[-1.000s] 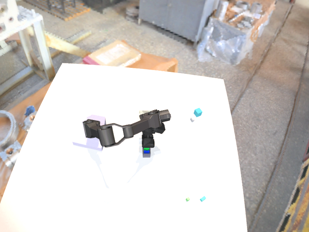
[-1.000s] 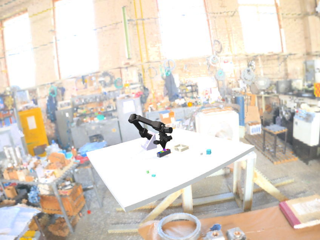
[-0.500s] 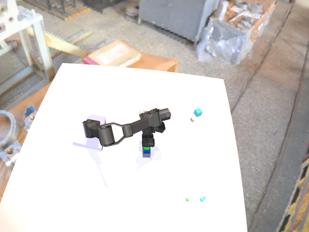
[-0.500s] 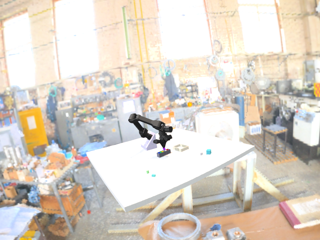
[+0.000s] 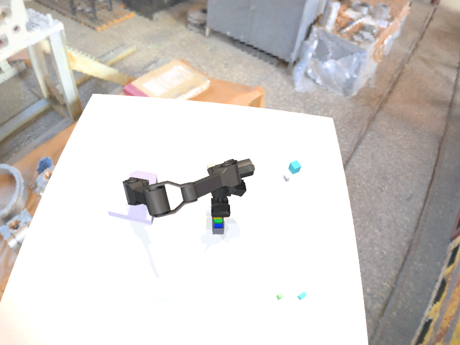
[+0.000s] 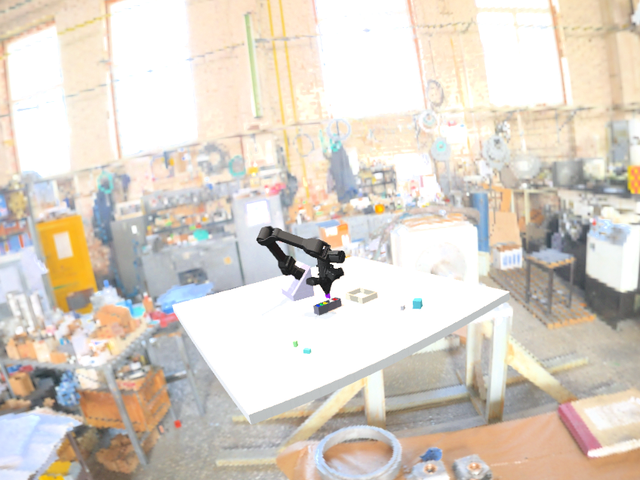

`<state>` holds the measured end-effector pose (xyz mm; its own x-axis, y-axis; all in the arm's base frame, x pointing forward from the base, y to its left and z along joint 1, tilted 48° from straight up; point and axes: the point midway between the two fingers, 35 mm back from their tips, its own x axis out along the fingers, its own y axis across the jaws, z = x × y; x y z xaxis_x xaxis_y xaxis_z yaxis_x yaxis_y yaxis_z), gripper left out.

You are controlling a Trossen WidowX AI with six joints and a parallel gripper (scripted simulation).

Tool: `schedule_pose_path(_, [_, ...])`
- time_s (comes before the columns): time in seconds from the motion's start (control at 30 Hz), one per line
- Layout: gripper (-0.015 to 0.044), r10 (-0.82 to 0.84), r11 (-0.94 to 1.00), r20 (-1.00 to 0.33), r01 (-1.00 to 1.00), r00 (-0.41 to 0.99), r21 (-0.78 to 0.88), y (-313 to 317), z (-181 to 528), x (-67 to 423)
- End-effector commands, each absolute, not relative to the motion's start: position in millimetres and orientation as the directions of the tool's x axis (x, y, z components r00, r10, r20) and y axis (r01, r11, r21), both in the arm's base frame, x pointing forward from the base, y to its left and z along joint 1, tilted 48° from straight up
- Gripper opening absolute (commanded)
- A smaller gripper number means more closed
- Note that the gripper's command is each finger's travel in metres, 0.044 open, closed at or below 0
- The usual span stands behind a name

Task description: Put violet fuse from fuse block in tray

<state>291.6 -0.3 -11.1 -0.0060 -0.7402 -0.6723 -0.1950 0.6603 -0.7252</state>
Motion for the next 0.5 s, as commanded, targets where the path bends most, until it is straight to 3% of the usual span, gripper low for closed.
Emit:
schedule_pose_path(0.0, [0.0,-0.734,0.667,-0.679,-0.186,0.001,-0.722,7.6,-4.9,293.7])
schedule_pose_path(0.47, [0.0,-0.734,0.667,-0.679,-0.186,0.001,-0.721,15.4,2.4,293.5])
